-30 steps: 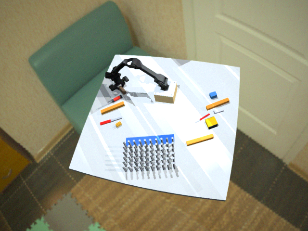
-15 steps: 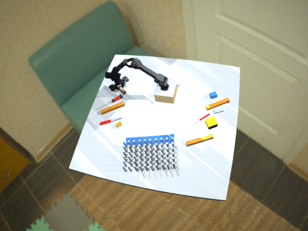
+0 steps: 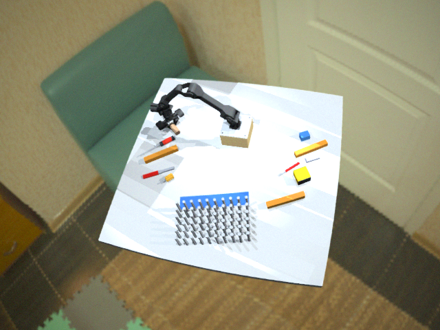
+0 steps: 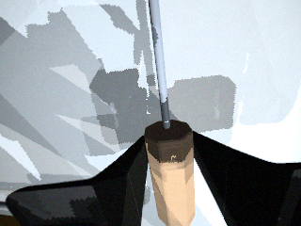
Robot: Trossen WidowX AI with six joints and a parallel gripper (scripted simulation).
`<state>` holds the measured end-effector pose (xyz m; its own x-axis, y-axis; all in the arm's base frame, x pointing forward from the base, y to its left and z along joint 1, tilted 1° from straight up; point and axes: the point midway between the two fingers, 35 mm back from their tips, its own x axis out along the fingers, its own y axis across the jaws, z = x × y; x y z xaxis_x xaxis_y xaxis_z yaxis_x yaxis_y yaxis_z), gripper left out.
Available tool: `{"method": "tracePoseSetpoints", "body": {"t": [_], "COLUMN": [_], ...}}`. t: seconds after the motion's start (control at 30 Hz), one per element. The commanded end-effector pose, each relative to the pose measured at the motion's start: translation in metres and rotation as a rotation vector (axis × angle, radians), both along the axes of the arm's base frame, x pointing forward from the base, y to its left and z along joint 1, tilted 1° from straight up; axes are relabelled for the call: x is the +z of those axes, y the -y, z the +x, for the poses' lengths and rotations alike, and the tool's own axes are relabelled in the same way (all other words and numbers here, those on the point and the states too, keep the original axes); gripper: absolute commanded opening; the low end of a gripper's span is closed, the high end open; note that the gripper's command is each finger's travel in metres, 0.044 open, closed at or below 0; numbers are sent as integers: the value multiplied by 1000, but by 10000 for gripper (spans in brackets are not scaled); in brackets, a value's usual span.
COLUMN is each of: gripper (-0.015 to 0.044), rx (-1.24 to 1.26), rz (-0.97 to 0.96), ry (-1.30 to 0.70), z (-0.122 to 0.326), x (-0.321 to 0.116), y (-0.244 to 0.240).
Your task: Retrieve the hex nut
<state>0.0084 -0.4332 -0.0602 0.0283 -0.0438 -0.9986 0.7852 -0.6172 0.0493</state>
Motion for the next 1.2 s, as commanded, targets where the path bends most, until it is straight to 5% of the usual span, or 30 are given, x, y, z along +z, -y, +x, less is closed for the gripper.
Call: {"method": "tracePoseSetpoints", "body": {"t": [0.0,0.57,0.73,1.17], "gripper": [0,440,440,440], "rx": [0,0,0,0], "rz": [2,0,-1,-1], "ry": [-1,0,0,0], "z": [0,0,-2,-2], "x": [-6,3,68,71], "y": [-1,0,-1,-1]}}
